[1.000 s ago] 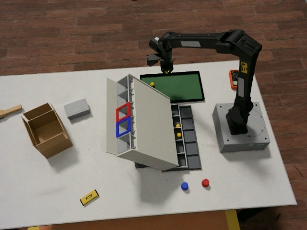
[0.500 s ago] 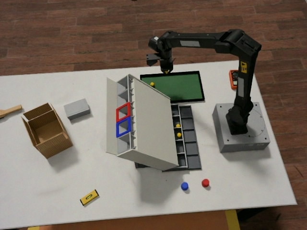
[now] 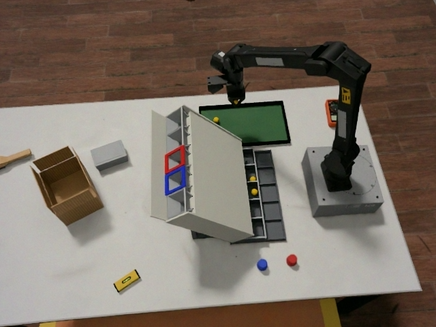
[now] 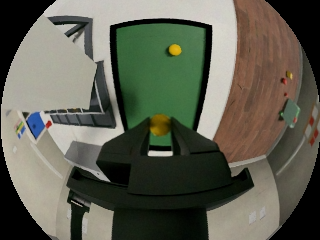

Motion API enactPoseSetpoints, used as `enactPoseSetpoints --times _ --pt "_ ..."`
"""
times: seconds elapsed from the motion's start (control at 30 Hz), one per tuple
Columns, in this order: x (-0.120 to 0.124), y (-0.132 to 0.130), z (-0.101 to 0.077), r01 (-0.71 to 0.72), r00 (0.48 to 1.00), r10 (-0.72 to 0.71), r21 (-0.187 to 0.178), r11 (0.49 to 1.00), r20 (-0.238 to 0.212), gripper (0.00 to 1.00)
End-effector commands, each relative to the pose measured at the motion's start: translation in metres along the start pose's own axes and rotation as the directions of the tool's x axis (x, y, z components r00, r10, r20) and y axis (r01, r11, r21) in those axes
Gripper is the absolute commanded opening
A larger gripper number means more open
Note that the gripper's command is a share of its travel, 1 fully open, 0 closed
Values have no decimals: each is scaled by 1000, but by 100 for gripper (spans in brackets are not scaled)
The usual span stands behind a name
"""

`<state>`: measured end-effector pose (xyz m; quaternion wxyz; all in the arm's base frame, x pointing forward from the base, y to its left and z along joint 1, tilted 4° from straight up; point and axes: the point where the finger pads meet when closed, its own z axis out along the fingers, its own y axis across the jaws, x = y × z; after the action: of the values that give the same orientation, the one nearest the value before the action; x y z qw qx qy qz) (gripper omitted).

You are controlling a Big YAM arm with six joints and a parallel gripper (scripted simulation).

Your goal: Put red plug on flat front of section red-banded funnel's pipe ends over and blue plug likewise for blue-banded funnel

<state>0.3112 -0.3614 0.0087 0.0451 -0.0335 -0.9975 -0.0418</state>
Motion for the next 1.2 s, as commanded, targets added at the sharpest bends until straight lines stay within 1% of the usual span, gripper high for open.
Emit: enactPoseSetpoints --times 0.0,0.13,0.77,1.17 --pt "-15 -11 -9 -4 999 3 38 999 35 0" --pt "-15 -11 -9 -6 999 4 49 999 44 0" --pt "-15 -12 -9 -7 999 5 47 999 43 0" --pt "-19 -13 -11 -4 999 3 33 999 33 0"
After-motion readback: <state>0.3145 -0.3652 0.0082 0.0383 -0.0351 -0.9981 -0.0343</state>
